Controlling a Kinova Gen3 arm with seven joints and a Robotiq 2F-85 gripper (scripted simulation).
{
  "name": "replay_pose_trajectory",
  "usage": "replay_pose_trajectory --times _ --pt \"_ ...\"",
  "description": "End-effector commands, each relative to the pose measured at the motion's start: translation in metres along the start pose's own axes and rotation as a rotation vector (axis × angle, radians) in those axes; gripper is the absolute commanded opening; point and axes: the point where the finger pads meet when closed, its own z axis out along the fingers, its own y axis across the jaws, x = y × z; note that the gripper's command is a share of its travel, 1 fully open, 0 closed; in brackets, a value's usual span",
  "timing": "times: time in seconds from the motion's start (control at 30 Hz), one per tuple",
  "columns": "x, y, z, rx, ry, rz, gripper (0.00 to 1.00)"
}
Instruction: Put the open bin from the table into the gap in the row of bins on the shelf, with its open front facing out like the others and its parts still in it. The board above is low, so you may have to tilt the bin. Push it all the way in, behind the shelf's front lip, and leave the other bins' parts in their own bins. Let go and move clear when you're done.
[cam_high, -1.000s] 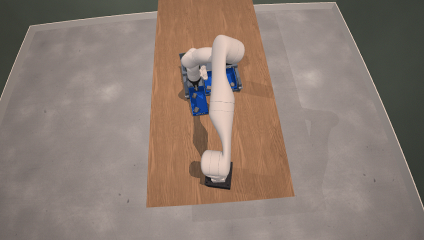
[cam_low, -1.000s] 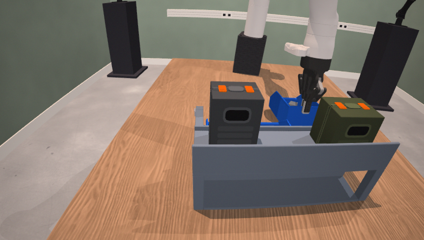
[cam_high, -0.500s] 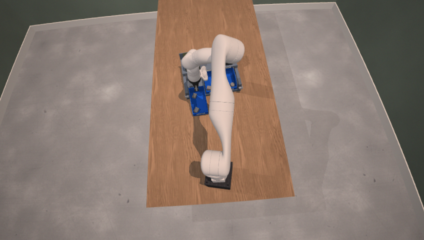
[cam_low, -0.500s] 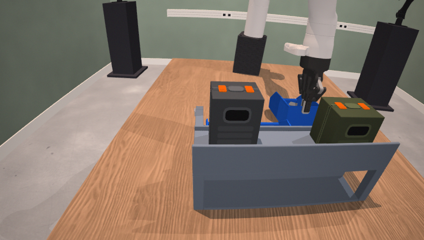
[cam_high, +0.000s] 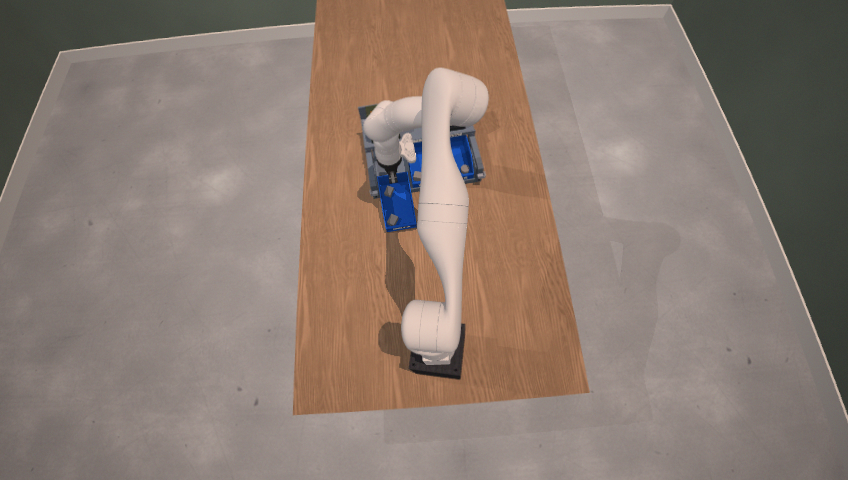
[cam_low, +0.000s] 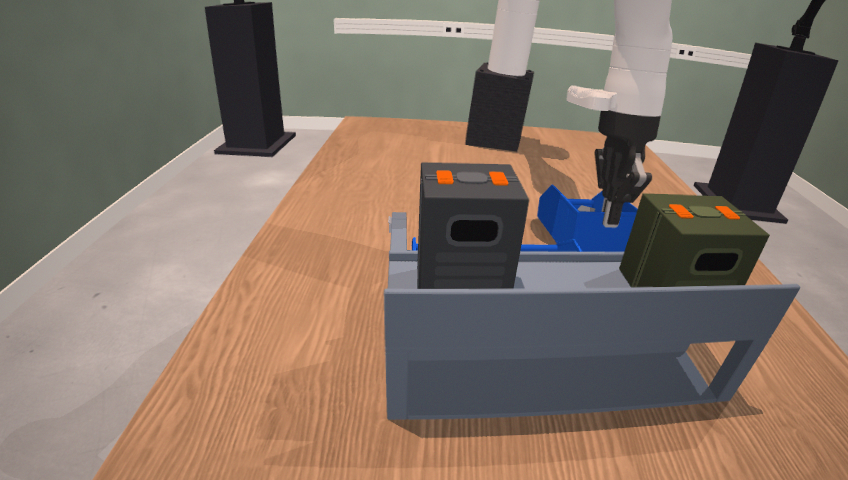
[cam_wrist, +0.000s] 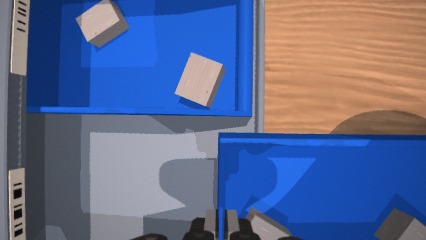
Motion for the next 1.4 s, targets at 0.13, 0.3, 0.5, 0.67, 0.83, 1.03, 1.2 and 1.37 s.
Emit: replay_pose_trajectory --times 0.13,0.3,0.5,0.67,0.83,1.03,1.2,1.37 --pt "0.0000 -0.0011 -0.0019 0.030 0.000 0.001 0.10" --pt "0.0000 -0.0011 -0.0019 0.030 0.000 0.001 0.10" --pt "-0.0001 -0.0002 -0.0014 0.030 0.000 0.001 0.10" --pt "0.0000 -0.0002 -0.0016 0.039 0.000 0.001 0.10" --pt "0.0000 -0.0002 -0.0016 0.039 0.000 0.001 0.10" --pt "0.0000 -0.0002 -0.0016 0.039 0.000 0.001 0.10" --pt "-0.0001 0.0004 -0.0015 0.038 0.000 0.001 0.39" --pt "-0.0001 0.0004 -0.0015 0.038 0.000 0.001 0.39"
